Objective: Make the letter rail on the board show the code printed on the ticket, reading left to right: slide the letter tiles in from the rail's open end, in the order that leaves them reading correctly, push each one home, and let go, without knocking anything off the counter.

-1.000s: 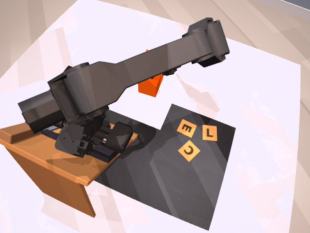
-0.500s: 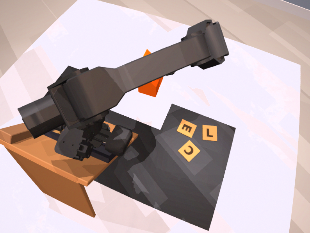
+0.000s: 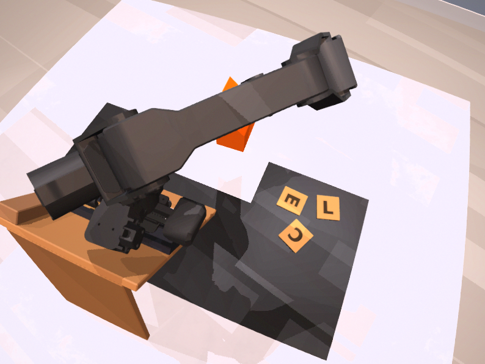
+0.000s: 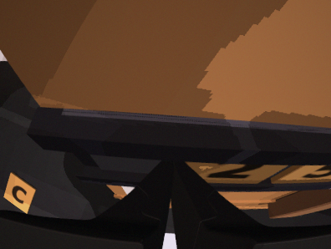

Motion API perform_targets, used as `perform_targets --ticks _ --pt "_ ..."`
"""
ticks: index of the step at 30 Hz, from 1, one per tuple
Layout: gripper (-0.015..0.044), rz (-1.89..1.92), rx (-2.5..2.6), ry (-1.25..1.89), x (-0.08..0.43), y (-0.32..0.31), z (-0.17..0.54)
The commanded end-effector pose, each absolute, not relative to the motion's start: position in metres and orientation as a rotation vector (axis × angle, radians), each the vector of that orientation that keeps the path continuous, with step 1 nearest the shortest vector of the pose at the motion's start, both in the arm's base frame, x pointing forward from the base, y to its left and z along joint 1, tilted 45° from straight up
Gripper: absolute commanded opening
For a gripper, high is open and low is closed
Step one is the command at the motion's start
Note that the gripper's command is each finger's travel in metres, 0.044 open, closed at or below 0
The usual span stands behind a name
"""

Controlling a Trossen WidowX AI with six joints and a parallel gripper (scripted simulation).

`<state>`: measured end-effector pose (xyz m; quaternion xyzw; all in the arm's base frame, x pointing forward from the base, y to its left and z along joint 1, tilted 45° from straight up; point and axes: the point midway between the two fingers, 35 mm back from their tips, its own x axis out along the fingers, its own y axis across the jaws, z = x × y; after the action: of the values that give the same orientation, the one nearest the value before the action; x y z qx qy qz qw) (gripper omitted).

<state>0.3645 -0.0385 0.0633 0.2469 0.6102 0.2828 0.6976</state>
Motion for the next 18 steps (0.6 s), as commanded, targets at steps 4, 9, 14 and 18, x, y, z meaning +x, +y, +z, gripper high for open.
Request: perform_targets --ticks 4,9,14,18 --pt "0.0 0.632 0.552 1.36 0.364 -0.0417 0.0618" --pt "0.0 0.632 0.552 1.36 0.3642 -0.0428 0.0606" --pt "0.0 0.632 0.552 1.36 0.3644 -0.0439 0.0594" --pt "0.0 0.632 0.552 1.36 0.3645 -0.0448 0.0584"
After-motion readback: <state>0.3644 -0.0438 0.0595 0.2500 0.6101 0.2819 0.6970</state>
